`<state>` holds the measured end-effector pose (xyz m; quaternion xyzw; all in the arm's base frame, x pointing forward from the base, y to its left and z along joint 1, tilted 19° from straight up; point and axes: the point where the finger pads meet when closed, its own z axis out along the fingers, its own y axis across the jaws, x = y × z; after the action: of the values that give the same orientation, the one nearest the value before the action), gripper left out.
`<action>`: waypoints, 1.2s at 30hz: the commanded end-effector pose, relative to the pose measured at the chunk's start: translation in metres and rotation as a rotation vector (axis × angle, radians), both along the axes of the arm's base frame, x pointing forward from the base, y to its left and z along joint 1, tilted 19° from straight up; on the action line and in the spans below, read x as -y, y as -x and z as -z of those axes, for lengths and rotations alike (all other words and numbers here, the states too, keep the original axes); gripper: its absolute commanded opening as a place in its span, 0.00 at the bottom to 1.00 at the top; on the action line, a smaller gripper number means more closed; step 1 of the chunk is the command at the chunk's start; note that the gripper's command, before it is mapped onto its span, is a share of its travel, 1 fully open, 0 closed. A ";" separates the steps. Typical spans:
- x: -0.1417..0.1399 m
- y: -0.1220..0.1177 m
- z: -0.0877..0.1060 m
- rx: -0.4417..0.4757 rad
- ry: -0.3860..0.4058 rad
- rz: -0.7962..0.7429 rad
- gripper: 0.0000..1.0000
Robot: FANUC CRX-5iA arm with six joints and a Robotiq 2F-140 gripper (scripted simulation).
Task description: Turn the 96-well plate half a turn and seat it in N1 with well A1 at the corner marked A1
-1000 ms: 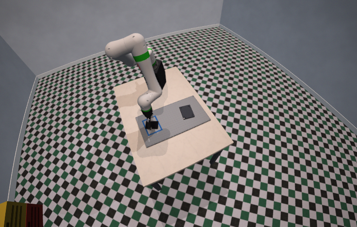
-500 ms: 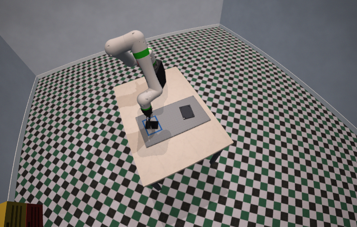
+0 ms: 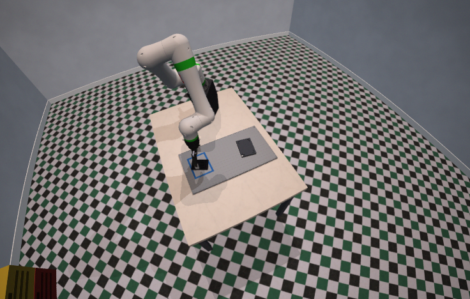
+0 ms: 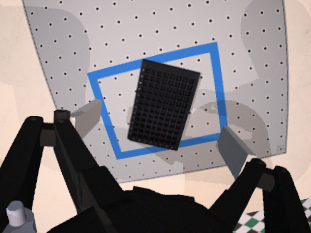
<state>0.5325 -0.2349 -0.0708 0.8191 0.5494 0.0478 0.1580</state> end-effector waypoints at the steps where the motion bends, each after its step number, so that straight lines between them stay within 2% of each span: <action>1: -0.001 0.001 -0.006 -0.001 -0.001 0.000 1.00; 14: -0.001 0.001 -0.006 -0.001 -0.001 0.000 1.00; 28: -0.001 0.001 -0.006 0.096 -0.118 0.441 1.00; 30: -0.001 0.001 -0.006 0.096 -0.118 0.441 1.00; 36: -0.001 0.001 -0.006 0.137 -0.168 0.630 1.00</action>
<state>0.5311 -0.2339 -0.0651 0.9338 0.3220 0.0892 0.1280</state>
